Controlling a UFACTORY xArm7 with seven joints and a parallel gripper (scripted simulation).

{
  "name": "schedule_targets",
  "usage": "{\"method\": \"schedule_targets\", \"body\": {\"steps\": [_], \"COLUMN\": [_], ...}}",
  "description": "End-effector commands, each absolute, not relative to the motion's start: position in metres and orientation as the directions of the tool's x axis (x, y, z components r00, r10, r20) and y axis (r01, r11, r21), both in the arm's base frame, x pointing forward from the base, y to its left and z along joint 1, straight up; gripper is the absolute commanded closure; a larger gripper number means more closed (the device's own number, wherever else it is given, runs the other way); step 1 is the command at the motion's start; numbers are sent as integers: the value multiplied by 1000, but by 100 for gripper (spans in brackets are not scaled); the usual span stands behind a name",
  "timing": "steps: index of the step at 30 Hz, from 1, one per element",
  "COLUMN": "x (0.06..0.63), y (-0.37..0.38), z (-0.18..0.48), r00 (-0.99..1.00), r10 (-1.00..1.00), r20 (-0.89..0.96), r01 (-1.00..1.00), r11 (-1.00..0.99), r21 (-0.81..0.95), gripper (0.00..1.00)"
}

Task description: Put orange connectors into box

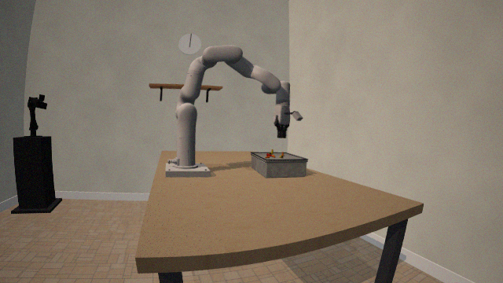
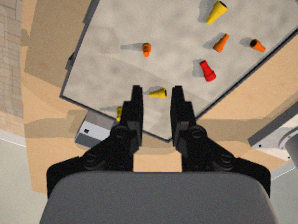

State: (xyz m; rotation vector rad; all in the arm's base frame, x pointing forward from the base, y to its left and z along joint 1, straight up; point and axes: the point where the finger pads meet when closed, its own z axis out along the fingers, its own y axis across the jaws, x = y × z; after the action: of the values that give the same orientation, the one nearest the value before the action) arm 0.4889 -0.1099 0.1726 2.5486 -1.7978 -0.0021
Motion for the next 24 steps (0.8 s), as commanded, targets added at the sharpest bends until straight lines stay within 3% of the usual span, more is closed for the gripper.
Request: {"method": "schedule_targets", "body": {"steps": [1, 6, 24], "x": [496, 500, 500], "y": [-111, -111, -112], "z": [158, 135, 94], "r00": [452, 594, 598], "r10": [-892, -805, -801], "r20": [4, 2, 2], "r01": [-892, -805, -801], "r11": [-452, -594, -598], "r21": [6, 6, 6], "gripper": [74, 74, 74]}}
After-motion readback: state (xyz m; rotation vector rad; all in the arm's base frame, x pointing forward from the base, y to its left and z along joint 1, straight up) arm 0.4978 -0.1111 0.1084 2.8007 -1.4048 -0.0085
